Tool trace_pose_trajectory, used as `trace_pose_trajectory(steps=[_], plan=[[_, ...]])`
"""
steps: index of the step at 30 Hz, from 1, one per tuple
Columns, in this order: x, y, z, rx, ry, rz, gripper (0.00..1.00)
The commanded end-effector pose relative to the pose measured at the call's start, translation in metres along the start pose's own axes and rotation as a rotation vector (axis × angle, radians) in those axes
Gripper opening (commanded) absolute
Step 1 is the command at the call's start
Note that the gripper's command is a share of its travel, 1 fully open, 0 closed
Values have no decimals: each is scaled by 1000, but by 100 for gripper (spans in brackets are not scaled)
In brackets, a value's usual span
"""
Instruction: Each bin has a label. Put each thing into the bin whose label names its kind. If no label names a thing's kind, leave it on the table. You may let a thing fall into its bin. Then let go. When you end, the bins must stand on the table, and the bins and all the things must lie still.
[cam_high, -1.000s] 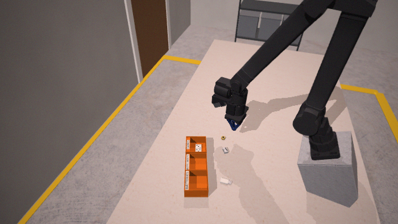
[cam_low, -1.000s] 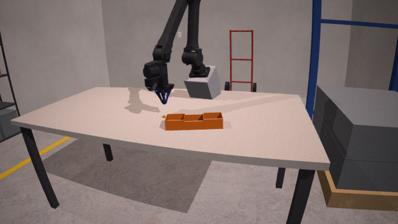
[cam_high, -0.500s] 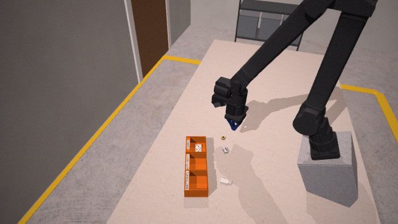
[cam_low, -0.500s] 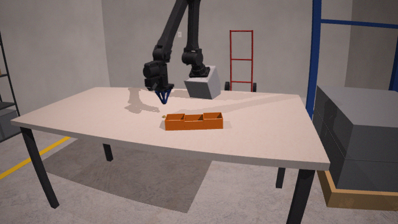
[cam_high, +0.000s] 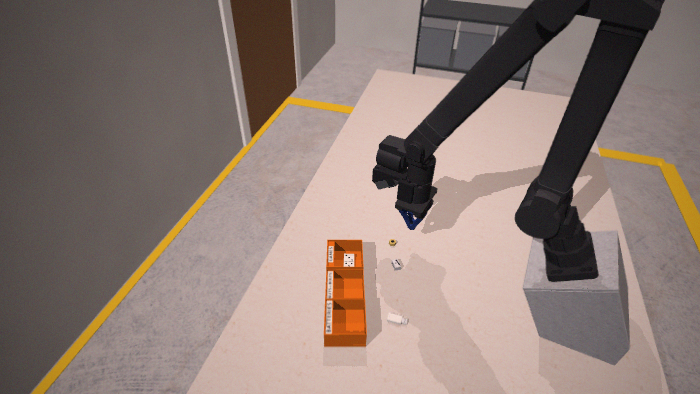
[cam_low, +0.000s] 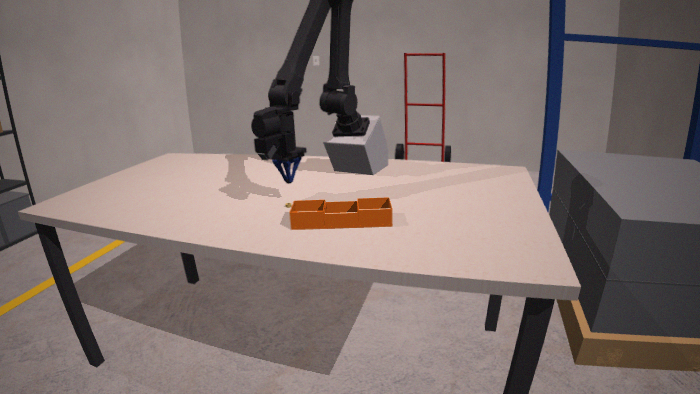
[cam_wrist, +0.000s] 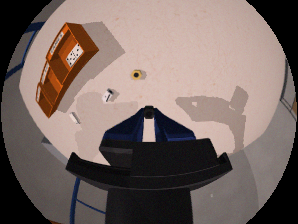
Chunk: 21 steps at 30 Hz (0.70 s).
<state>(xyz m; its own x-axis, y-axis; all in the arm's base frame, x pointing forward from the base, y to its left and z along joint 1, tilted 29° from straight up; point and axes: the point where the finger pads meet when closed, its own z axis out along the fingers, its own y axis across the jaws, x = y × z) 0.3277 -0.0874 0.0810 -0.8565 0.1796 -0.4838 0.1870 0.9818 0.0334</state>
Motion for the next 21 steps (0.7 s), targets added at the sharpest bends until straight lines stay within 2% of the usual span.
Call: trace_pose_trajectory(steps=[1, 15, 16, 18, 19, 21], plan=[[-29, -3, -17, 6, -66, -8, 13], [-26, -3, -15, 6, -62, -7, 13], [-17, -1, -8, 2, -38, -3, 13], [-17, -1, -8, 2, -38, -3, 13], [-29, -5, -21, 7, -62, -6, 13], [-29, -5, -25, 8, -62, -5, 13]])
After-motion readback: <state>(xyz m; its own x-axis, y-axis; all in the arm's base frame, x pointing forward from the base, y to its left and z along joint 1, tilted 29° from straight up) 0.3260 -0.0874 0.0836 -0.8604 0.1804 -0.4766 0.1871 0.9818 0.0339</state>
